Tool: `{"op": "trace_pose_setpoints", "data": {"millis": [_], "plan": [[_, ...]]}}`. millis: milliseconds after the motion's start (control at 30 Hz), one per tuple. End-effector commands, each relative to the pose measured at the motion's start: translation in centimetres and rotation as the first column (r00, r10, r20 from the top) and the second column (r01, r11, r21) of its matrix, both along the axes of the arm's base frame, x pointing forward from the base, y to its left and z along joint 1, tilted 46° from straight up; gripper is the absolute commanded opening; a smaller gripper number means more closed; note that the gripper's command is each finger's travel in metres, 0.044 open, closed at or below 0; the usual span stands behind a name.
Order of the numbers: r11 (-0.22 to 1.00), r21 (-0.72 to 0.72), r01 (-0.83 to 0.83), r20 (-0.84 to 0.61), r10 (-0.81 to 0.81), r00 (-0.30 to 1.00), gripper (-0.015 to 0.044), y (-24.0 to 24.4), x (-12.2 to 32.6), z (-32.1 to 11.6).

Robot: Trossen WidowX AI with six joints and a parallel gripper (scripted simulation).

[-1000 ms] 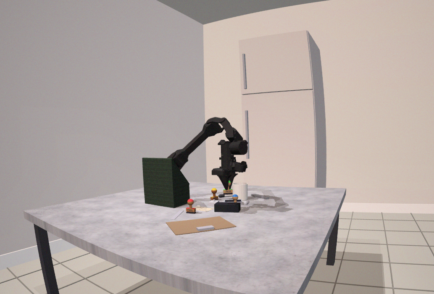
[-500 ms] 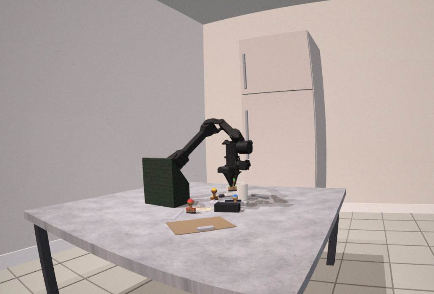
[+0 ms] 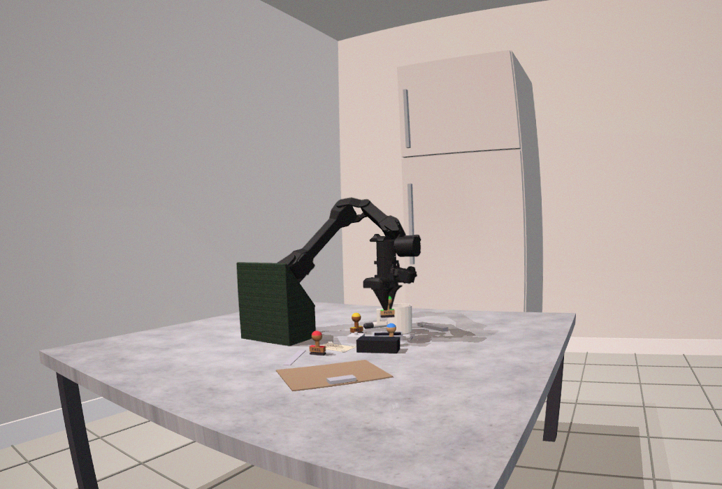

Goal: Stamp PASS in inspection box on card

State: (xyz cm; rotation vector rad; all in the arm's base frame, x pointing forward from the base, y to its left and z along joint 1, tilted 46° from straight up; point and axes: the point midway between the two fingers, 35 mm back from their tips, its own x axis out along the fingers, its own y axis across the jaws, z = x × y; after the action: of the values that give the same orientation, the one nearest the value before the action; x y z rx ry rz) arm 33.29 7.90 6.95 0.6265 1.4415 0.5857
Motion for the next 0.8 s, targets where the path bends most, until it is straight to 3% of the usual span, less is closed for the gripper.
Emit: {"op": "trace_pose_setpoints", "data": {"millis": [0,767], "plan": [[1.0,0.005,-0.001,-0.005,0.001,1.0,0.0,0.3,-0.1,-0.2],[1.0,0.004,-0.001,-0.003,0.001,1.0,0.0,1.4,0.0,-1.3]]}}
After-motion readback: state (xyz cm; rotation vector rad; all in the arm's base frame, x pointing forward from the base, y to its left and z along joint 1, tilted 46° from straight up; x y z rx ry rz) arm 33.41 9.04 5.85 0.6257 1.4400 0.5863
